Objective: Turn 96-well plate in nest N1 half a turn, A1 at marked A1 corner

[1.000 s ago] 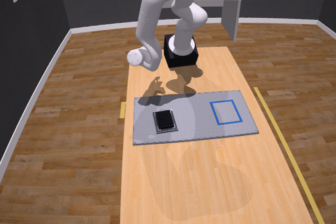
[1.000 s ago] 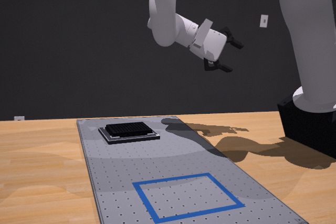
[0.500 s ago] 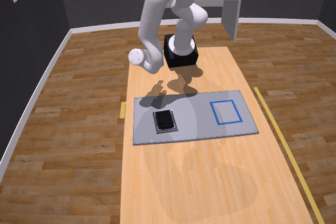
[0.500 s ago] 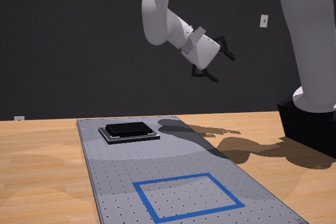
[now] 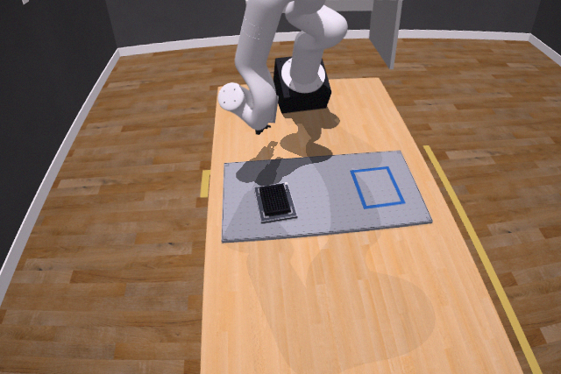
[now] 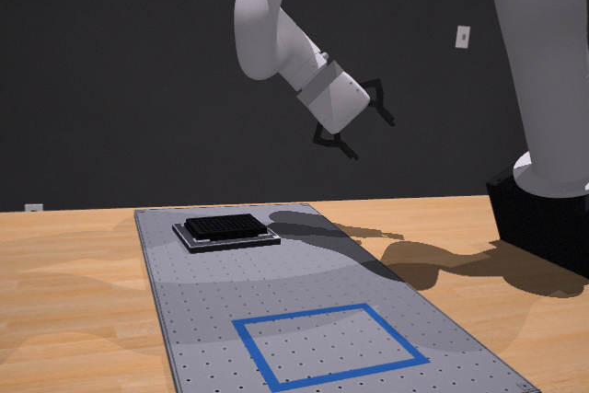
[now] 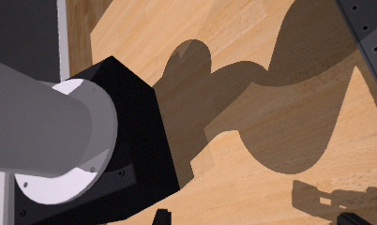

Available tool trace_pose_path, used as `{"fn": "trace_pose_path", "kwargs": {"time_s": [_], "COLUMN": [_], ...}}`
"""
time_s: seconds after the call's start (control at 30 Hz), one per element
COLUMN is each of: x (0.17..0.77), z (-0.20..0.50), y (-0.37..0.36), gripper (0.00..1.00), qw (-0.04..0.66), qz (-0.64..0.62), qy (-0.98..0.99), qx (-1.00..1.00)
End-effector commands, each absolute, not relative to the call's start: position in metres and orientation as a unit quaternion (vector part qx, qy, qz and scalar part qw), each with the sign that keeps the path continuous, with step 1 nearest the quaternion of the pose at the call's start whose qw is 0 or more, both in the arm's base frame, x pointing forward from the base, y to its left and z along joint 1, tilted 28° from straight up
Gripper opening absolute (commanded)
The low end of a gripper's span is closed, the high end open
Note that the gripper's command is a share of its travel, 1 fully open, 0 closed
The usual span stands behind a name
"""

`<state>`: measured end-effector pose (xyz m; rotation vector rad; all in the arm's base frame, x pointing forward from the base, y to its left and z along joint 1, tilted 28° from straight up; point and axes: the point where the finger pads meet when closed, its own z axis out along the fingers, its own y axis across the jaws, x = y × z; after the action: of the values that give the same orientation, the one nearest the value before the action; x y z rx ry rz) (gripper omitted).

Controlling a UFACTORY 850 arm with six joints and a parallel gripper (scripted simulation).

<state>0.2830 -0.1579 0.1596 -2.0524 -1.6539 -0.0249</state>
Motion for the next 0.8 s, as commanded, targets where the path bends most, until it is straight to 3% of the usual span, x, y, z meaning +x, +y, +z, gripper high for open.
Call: {"fn": "trace_pose_path", "kwargs": {"time_s": [0.0, 0.77], "x": [0.303, 0.389], "z": [0.159, 0.165], "y": [-0.154, -0.143], "gripper": [1.00, 1.00], "qw": [0.230, 0.154], "qz": [-0.023, -0.086], "qy": [-0.586, -0.475], "qx": [-0.776, -0.862]}}
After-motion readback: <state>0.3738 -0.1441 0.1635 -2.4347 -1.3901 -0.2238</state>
